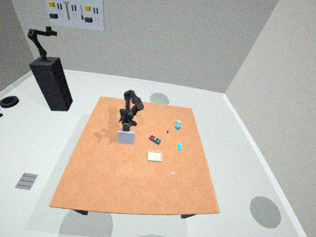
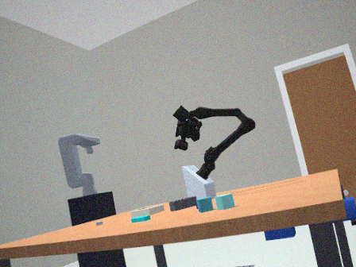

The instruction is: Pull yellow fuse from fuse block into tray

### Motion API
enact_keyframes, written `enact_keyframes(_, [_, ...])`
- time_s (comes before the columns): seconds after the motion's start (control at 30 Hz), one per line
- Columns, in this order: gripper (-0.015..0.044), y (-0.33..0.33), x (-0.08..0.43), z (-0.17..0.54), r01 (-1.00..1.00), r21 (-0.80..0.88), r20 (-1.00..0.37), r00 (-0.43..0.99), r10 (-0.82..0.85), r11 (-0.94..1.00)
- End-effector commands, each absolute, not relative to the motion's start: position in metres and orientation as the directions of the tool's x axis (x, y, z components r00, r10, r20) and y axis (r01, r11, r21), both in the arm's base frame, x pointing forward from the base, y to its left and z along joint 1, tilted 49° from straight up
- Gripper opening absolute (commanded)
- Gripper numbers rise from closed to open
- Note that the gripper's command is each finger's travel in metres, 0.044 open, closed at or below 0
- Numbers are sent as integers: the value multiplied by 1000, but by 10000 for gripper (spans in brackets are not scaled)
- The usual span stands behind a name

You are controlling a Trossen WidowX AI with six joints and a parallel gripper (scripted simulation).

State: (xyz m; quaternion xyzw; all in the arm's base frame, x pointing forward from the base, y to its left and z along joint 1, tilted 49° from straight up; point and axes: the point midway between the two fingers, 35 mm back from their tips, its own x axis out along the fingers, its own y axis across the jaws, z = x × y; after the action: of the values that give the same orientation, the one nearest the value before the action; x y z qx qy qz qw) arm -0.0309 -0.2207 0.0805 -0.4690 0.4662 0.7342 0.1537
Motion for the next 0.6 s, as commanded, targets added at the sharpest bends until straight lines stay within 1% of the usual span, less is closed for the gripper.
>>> enact_keyframes(0.0, [374,-221,-28,79,-660,531,-837,-504,-211,-531])
enact_keyframes(0.07, [321,-224,-8,71,-627,456,-877,-437,-200,-632])
enact_keyframes(0.17, [242,-224,42,52,-496,273,-948,-285,-142,-824])
enact_keyframes(0.27, [164,-214,92,36,-306,89,-988,-146,-46,-948])
enact_keyframes(0.37, [85,-195,139,23,-81,-78,-996,-29,81,-994])
enact_keyframes(0.4, [74,-187,155,20,-2,-128,-992,4,128,-992])
enact_keyframes(0.47, [74,-168,183,13,153,-215,-972,59,226,-965])
enact_keyframes(0.57, [74,-136,222,6,375,-312,-918,117,379,-873])
